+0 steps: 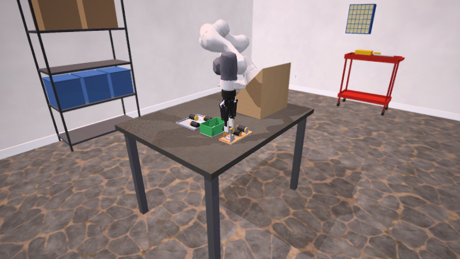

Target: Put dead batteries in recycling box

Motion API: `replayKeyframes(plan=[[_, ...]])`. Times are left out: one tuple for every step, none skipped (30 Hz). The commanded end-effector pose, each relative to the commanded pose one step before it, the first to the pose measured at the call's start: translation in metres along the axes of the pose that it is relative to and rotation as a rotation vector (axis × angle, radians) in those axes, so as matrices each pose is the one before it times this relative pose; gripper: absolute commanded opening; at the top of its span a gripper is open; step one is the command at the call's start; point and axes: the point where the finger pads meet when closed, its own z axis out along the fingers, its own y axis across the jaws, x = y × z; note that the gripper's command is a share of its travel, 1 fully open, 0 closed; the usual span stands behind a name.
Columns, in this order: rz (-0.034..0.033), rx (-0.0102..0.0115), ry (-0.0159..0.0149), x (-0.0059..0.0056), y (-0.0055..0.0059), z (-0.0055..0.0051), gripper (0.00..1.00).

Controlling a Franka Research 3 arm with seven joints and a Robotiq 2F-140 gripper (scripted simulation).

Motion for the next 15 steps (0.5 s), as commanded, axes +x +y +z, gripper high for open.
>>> replayKeyframes(plan=[[-0.00098,-0.00253,0.00315,0.00216,0.00058,-0.00199,0.16],[0.00000,0.00000,0.00000,0.00000,0.00000,0.00000,0.16],[0.00000,0.00000,0.00000,0.00000,0.00000,0.00000,0.16],[0.00000,0.00000,0.00000,0.00000,0.00000,0.00000,0.16],[0.00000,0.00000,0.00000,0.00000,0.00000,0.00000,0.16],[0.00000,0.00000,0.00000,0.00000,0.00000,0.00000,0.16],[0.00000,0.00000,0.00000,0.00000,0.00000,0.00000,0.16],[0.00000,0.00000,0.00000,0.00000,0.00000,0.00000,0.16],[0.00000,0.00000,0.00000,0.00000,0.00000,0.00016,0.16],[0.00000,0.00000,0.00000,0.00000,0.00000,0.00090,0.16],[-0.00001,0.00000,0.00000,0.00000,-0.00001,0.00184,0.16],[-0.00001,0.00000,0.00000,0.00000,-0.00001,0.00255,0.16],[0.00000,0.00000,0.00000,0.00000,0.00000,0.00000,0.16],[0.00000,0.00000,0.00000,0.00000,0.00000,0.00000,0.16],[0.00000,0.00000,0.00000,0.00000,0.00000,0.00278,0.16]])
